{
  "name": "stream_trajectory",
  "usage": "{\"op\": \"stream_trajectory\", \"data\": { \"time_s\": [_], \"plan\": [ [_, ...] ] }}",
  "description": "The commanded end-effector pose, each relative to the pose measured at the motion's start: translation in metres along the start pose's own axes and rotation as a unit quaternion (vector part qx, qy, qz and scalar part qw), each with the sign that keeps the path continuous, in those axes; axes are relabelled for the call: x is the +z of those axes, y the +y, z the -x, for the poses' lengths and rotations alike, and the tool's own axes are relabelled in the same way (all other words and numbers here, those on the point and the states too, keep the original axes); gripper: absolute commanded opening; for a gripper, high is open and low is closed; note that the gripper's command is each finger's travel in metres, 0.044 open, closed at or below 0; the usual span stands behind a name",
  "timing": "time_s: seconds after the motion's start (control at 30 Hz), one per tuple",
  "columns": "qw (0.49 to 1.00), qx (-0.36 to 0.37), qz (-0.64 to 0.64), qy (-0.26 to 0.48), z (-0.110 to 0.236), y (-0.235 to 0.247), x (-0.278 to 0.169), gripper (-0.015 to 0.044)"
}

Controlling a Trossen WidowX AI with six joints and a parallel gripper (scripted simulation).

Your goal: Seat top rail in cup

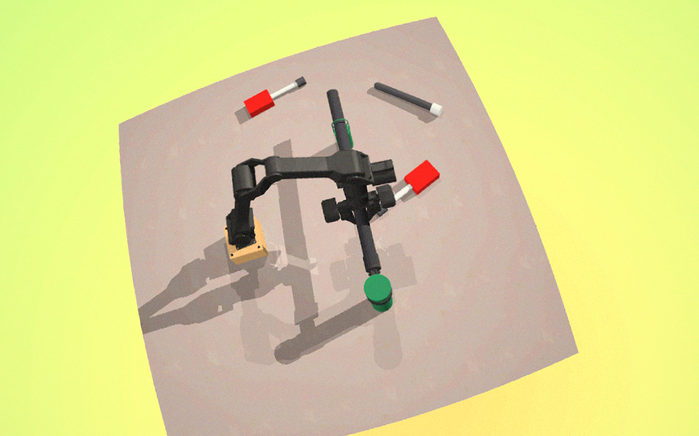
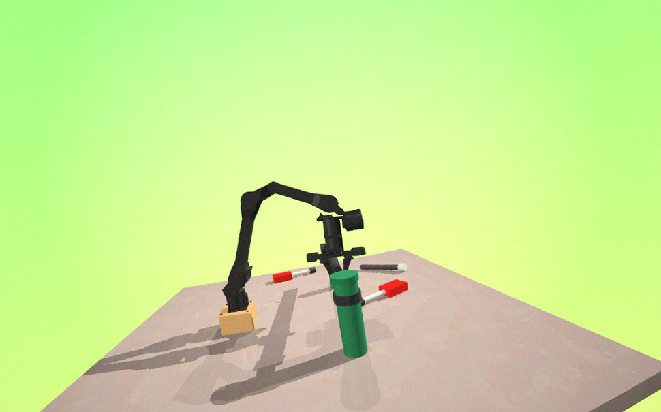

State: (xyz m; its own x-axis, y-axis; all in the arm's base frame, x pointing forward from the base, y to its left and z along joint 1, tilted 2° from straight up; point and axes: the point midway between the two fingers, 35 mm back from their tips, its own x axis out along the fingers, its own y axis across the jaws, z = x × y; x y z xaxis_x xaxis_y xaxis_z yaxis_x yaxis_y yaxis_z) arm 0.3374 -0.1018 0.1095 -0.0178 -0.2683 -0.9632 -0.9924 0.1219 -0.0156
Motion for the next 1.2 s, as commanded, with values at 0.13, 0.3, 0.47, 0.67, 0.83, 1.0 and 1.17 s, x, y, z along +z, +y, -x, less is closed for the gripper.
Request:
{"op": "stream_trajectory", "data": {
  "time_s": [0.13,0.3,0.47,0.67,0.83,1.0,1.17],
  "plan": [
    [1.0,-0.002,-0.001,0.01,0.003,0.001,-0.013,0.0],
    [1.0,-0.002,-0.001,0.01,0.003,0.002,-0.016,0.0],
    [1.0,-0.002,-0.001,0.01,0.002,0.001,-0.019,0.0],
    [1.0,-0.002,-0.001,0.01,0.002,0.001,-0.022,0.0],
    [1.0,0.002,-0.001,0.002,-0.002,0.002,-0.015,0.0],
    [1.0,0.002,-0.001,0.002,-0.002,0.002,-0.015,0.0],
    [1.0,0.002,-0.001,0.002,-0.002,0.002,-0.015,0.0131]
  ]
}}
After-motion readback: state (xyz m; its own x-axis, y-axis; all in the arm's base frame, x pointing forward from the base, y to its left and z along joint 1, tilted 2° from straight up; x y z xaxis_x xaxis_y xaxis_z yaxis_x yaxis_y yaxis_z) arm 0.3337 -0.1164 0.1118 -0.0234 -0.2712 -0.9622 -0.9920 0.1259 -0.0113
